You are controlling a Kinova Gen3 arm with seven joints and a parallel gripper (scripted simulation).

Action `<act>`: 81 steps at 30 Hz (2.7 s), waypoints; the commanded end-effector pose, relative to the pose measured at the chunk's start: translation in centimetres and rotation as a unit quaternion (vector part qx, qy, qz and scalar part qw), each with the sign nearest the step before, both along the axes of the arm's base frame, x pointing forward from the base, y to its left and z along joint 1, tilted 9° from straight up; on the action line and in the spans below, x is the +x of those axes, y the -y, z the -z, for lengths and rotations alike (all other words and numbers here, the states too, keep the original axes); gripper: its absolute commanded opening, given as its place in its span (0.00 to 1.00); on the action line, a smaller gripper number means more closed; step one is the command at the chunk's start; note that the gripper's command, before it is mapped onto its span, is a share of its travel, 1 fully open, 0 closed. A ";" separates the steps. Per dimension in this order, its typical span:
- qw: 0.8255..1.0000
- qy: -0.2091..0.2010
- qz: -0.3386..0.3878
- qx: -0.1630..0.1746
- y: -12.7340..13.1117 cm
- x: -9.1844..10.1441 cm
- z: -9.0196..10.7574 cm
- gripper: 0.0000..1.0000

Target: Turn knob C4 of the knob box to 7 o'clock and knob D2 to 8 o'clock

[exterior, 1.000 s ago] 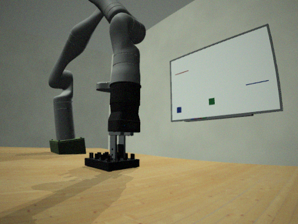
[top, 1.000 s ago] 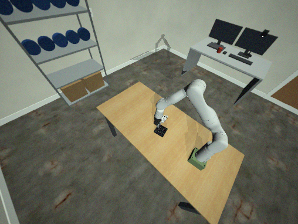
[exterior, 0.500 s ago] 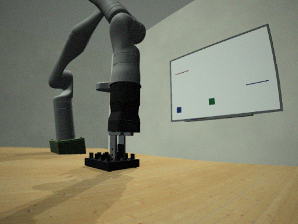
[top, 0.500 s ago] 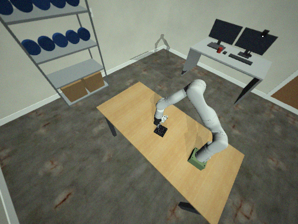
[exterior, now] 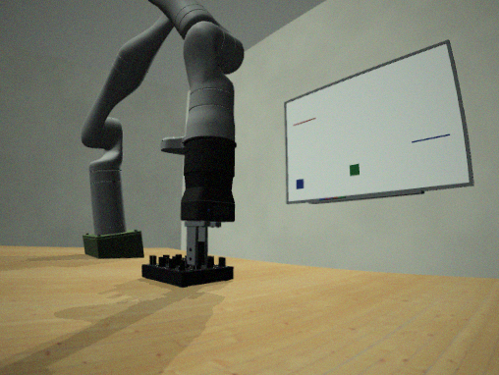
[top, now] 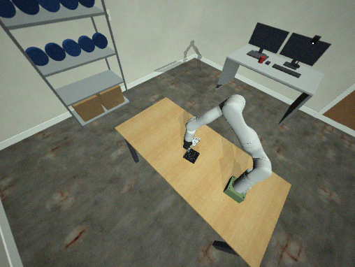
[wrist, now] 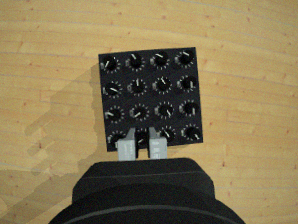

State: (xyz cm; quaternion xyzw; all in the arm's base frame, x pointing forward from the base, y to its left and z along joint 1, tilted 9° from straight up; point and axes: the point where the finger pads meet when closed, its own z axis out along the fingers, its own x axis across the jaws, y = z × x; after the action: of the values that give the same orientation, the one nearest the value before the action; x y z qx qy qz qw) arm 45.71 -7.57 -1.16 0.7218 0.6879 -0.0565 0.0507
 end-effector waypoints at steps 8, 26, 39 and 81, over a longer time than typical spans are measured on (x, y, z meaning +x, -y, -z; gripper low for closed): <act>1.000 0.001 0.000 0.000 0.0 0.1 -0.1 0.30; 1.000 0.001 0.000 0.000 0.0 0.1 -0.1 0.30; 1.000 0.000 -0.006 0.000 0.0 0.1 -0.1 0.30; 0.962 -0.040 -0.269 0.003 0.0 0.1 -0.1 0.30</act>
State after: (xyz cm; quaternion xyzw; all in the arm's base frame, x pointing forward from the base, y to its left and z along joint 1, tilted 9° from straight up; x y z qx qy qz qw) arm 45.72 -7.56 -1.16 0.5164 0.8528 -0.0696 0.0349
